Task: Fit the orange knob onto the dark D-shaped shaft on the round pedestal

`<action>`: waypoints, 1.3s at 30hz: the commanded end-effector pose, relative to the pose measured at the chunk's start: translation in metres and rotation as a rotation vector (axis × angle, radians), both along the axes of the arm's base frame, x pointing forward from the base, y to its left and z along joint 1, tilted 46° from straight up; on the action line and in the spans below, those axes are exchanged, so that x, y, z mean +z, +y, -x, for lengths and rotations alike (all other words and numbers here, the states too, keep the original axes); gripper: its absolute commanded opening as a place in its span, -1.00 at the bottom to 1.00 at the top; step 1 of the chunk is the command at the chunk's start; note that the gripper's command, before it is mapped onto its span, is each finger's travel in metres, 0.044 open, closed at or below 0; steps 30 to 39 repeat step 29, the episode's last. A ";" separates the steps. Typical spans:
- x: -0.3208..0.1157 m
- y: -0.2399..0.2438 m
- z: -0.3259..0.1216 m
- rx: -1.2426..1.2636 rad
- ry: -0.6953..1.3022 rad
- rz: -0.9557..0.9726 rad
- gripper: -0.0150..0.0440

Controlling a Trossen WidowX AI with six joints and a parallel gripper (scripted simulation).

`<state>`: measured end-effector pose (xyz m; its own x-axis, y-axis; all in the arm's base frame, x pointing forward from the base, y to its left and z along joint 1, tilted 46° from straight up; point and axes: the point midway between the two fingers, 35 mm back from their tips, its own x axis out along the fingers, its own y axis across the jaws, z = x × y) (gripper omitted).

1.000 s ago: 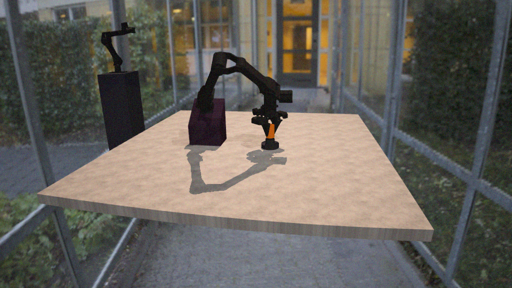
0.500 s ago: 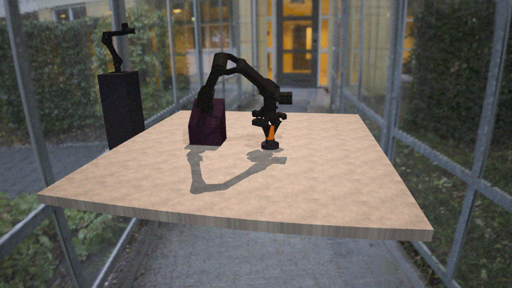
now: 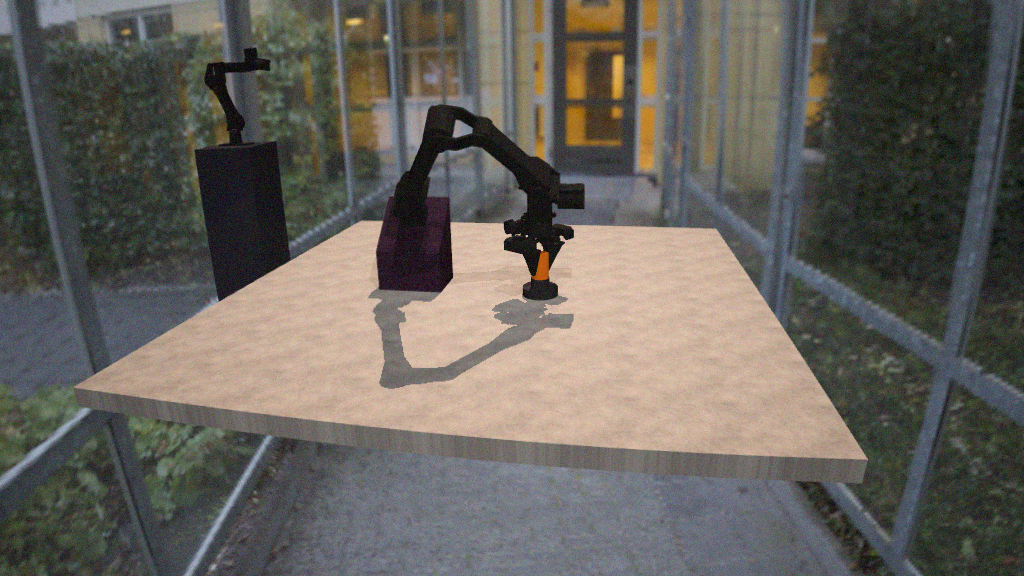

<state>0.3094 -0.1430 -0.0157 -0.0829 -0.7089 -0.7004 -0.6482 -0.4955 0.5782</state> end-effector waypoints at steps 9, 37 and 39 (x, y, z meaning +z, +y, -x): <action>0.000 0.000 0.000 -0.003 -0.002 0.000 1.00; 0.064 0.071 -0.011 0.000 -0.001 -0.004 1.00; 0.064 0.071 -0.011 0.000 -0.001 -0.004 1.00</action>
